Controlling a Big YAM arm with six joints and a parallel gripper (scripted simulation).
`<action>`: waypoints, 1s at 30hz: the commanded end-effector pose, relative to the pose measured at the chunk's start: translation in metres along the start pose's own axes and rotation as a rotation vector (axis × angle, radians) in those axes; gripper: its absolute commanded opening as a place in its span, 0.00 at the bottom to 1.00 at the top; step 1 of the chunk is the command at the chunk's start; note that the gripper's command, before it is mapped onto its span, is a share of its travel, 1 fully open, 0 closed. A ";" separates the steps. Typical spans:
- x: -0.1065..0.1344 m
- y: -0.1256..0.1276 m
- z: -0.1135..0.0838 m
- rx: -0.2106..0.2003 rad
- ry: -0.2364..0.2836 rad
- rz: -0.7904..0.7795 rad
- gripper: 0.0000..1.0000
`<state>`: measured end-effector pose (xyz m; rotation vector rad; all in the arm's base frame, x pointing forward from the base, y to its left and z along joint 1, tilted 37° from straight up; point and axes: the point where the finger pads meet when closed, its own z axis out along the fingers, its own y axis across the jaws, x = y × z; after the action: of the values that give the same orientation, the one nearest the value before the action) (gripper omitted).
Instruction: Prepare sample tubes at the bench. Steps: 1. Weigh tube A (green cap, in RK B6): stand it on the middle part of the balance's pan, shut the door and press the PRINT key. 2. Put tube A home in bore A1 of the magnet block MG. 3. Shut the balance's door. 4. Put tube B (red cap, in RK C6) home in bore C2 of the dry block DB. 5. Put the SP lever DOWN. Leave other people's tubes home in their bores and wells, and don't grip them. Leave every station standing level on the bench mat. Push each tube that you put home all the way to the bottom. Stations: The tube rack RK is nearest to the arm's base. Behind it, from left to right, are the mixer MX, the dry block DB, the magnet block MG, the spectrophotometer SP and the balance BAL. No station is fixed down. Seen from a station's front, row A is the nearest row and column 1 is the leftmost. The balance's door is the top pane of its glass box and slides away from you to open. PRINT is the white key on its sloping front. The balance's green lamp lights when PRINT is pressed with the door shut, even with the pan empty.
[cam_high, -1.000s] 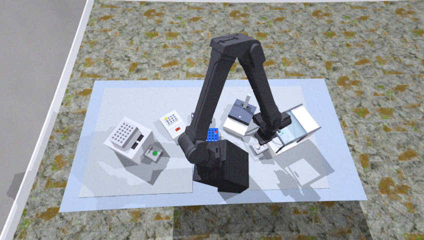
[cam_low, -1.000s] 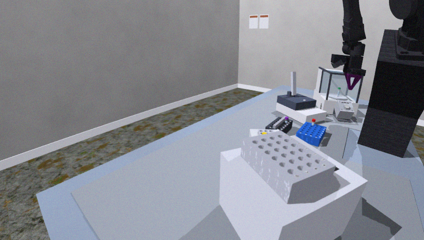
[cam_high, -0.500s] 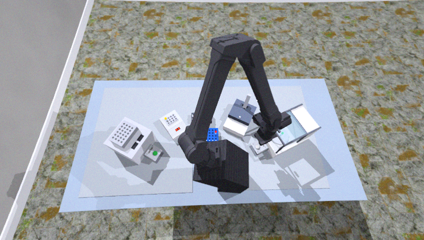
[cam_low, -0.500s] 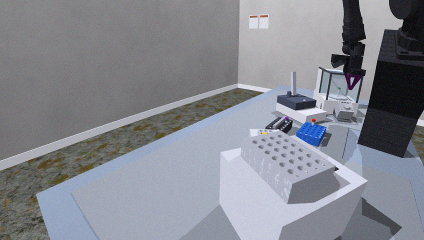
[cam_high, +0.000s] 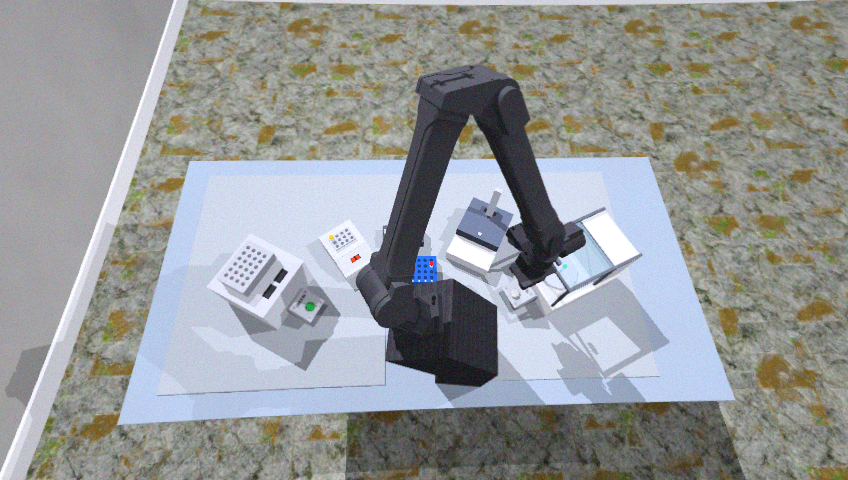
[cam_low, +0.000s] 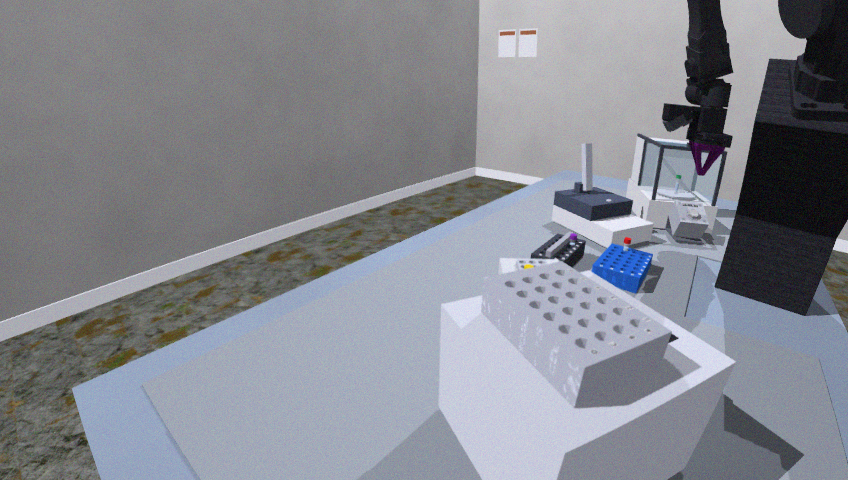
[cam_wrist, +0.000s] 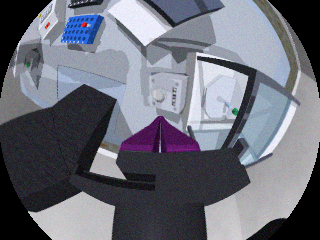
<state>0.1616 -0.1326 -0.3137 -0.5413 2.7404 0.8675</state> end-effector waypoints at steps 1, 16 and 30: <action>0.005 0.011 0.006 -0.034 0.004 0.010 0.00; 0.003 0.006 0.003 -0.025 0.003 0.005 0.00; 0.003 0.006 0.003 -0.025 0.003 0.005 0.00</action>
<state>0.1604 -0.1310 -0.3136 -0.5393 2.7408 0.8758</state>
